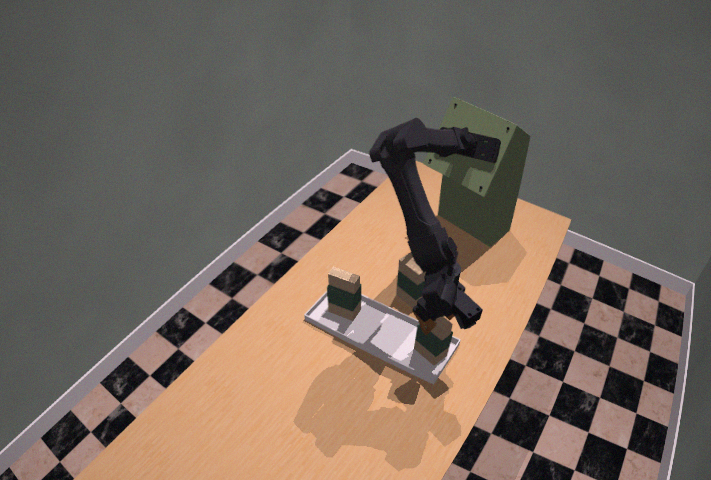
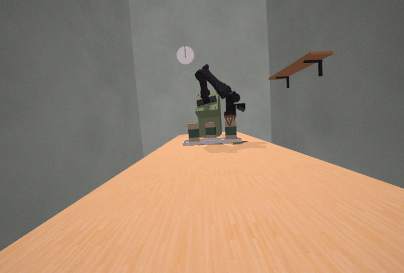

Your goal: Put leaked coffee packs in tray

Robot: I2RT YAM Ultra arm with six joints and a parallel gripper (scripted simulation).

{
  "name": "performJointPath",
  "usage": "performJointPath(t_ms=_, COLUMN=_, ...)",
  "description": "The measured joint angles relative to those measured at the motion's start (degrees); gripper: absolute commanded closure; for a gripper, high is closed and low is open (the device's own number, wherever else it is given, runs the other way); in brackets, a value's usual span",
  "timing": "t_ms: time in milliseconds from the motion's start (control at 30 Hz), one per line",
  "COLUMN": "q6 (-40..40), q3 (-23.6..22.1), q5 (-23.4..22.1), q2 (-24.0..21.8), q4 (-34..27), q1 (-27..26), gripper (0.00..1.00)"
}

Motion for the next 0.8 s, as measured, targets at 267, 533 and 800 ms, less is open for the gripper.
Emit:
performJointPath(t_ms=267, q6=2.82, q3=0.00, q5=2.62, q2=-6.62, q4=-6.38, q1=4.50, gripper=0.21)
performJointPath(t_ms=533, q6=5.79, q3=1.97, q5=5.22, q2=-9.25, q4=-11.58, q1=7.87, gripper=0.21)
performJointPath(t_ms=800, q6=6.67, q3=1.97, q5=5.46, q2=-8.79, q4=-13.73, q1=7.85, gripper=0.21)
